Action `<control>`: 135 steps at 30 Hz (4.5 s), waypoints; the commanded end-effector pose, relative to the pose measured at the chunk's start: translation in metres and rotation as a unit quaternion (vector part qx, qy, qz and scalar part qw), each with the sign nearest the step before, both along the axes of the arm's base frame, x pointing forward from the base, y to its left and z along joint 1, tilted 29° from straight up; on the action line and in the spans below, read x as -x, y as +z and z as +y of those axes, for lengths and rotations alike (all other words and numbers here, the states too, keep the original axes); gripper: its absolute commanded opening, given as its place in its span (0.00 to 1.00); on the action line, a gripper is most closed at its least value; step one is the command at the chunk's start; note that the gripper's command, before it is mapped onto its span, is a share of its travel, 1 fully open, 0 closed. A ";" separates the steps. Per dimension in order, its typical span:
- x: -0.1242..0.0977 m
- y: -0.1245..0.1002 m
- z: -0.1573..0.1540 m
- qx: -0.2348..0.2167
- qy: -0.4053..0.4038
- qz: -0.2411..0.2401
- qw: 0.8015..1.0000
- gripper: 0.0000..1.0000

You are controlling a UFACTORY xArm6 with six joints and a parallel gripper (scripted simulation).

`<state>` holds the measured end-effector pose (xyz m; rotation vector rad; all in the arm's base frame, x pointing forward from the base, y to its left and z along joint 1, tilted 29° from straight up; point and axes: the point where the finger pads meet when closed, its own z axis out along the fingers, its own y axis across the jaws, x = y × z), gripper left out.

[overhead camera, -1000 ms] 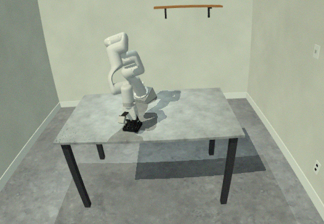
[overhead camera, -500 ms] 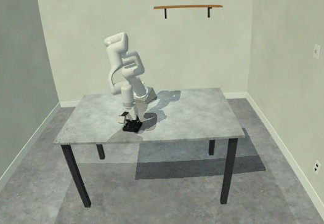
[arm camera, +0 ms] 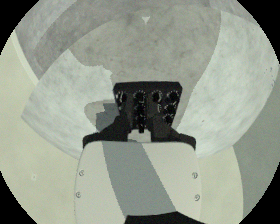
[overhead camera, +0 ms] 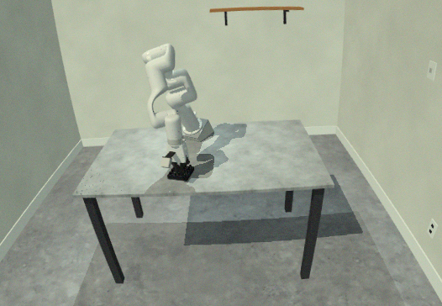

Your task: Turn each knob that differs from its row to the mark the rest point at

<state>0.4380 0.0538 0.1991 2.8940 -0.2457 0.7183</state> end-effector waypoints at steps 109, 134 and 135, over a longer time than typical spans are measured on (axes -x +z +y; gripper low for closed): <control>0.021 0.044 0.010 0.431 0.833 0.174 0.300 0.19; 0.022 0.046 0.011 0.448 0.866 0.181 0.131 0.19; 0.022 0.046 0.011 0.448 0.866 0.181 0.131 0.19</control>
